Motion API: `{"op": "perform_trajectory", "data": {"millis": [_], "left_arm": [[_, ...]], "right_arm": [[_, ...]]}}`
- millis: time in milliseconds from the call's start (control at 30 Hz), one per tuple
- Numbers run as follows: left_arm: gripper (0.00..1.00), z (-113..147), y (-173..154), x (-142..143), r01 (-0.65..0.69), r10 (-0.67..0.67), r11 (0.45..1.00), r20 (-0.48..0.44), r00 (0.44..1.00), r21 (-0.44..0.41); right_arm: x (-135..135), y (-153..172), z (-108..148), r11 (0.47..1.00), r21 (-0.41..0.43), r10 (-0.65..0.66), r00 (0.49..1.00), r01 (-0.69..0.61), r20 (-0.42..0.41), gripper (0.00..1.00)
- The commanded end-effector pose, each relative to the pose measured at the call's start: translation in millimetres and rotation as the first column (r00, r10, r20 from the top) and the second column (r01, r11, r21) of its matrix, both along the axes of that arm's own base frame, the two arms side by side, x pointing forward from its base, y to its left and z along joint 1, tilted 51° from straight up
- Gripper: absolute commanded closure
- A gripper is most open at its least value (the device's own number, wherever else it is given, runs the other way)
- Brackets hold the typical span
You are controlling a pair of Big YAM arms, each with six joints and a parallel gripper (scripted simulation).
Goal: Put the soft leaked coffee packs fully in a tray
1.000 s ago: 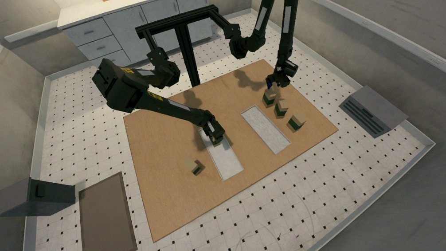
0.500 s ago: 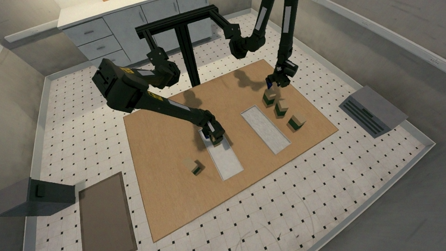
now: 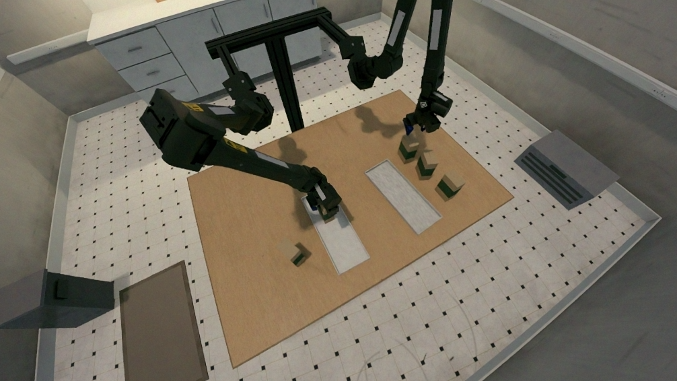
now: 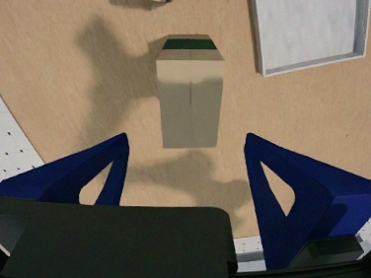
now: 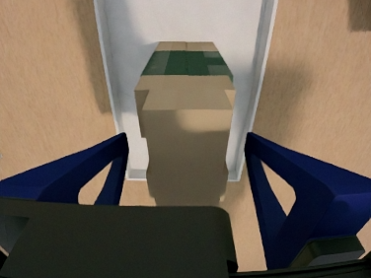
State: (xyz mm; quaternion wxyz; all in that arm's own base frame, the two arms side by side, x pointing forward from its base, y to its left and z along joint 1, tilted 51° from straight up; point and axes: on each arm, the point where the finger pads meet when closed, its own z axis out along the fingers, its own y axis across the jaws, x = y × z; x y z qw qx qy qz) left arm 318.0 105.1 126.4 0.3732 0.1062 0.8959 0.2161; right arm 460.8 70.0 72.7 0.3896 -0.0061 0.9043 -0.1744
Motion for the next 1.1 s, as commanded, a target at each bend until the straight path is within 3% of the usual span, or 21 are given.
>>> {"op": "perform_trajectory", "data": {"millis": [0,267,333,400,667,767,900,1067], "left_arm": [[0.21,4,1,2,-0.001,0.001,1.0,0.007,1.0,0.001],[0.21,4,1,2,-0.001,0.001,1.0,0.007,1.0,0.001],[0.21,4,1,2,-0.001,0.001,1.0,0.007,1.0,0.001],[0.21,4,1,2,-0.001,0.001,1.0,0.007,1.0,0.001],[0.21,4,1,2,-0.001,0.001,1.0,0.007,1.0,0.001],[0.21,4,1,2,-0.001,0.001,1.0,0.007,1.0,0.001],[0.21,4,1,2,-0.001,0.001,1.0,0.007,1.0,0.001],[0.21,4,1,2,-0.001,0.001,1.0,0.007,1.0,0.001]], "right_arm": [[2,2,4,1.0,0.005,0.004,1.0,-0.004,0.012,0.21],[2,2,4,1.0,0.005,0.004,1.0,-0.004,0.012,0.21],[-15,12,17,1.0,0.01,0.01,1.0,-0.011,0.014,0.21],[-15,12,17,1.0,0.01,0.01,1.0,-0.011,0.014,0.21],[-55,35,69,1.0,0.021,0.01,0.999,-0.01,0.035,0.21],[-57,35,69,1.0,0.02,0.01,0.999,-0.01,0.032,0.21],[-61,22,48,1.0,-0.002,-0.013,1.0,0.013,-0.013,0.21],[-56,29,60,1.0,0.009,0.004,1.0,-0.004,0.017,0.21]]}}
